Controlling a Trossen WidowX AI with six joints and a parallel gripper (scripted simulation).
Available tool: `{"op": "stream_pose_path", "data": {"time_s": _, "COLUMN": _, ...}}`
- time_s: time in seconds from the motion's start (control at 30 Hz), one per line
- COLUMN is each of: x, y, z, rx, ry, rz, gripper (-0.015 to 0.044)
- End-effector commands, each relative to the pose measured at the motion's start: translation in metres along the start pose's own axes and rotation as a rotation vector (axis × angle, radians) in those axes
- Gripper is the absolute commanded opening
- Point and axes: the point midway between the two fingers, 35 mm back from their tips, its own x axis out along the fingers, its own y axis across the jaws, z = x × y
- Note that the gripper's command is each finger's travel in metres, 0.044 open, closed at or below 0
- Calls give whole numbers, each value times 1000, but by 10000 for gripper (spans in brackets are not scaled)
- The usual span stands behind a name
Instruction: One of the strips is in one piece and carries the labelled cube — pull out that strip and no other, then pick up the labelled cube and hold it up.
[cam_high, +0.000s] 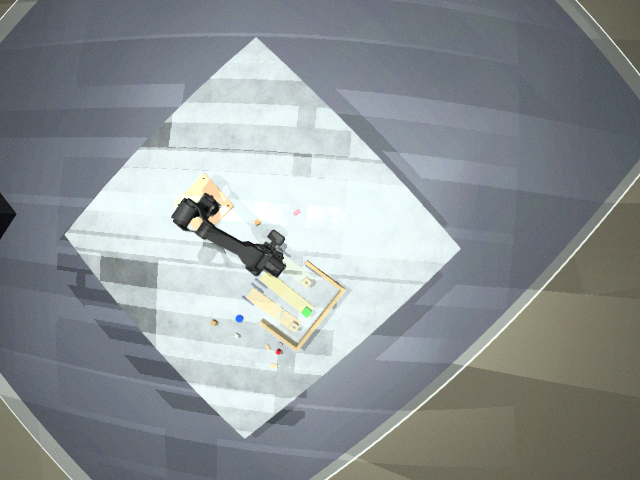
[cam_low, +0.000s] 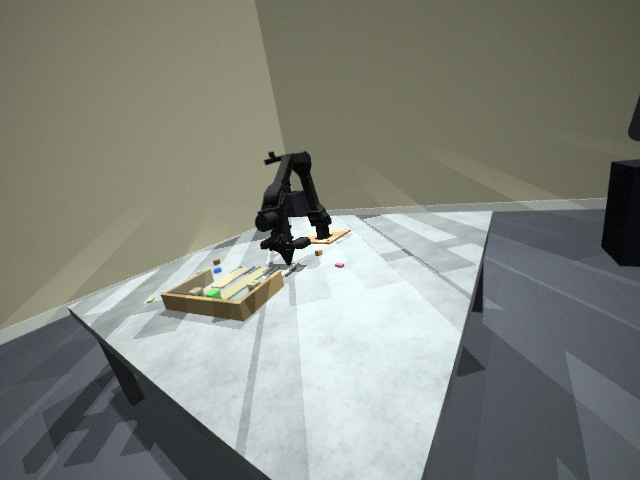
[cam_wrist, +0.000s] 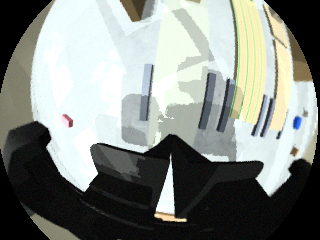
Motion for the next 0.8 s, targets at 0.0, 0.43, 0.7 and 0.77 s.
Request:
{"op": "stream_pose_path", "data": {"time_s": 0.0, "x": 6, "y": 0, "z": -13, "rx": -3, "ry": 29, "rz": 2, "gripper": 0}}
{"op": "stream_pose_path", "data": {"time_s": 0.43, "x": 6, "y": 1, "z": -32, "rx": -3, "ry": 31, "rz": 2, "gripper": 0}}
{"op": "stream_pose_path", "data": {"time_s": 0.7, "x": 6, "y": 1, "z": -44, "rx": -3, "ry": 32, "rz": 2, "gripper": 0}}
{"op": "stream_pose_path", "data": {"time_s": 0.77, "x": 6, "y": 1, "z": -47, "rx": -3, "ry": 32, "rz": 2, "gripper": 0}}
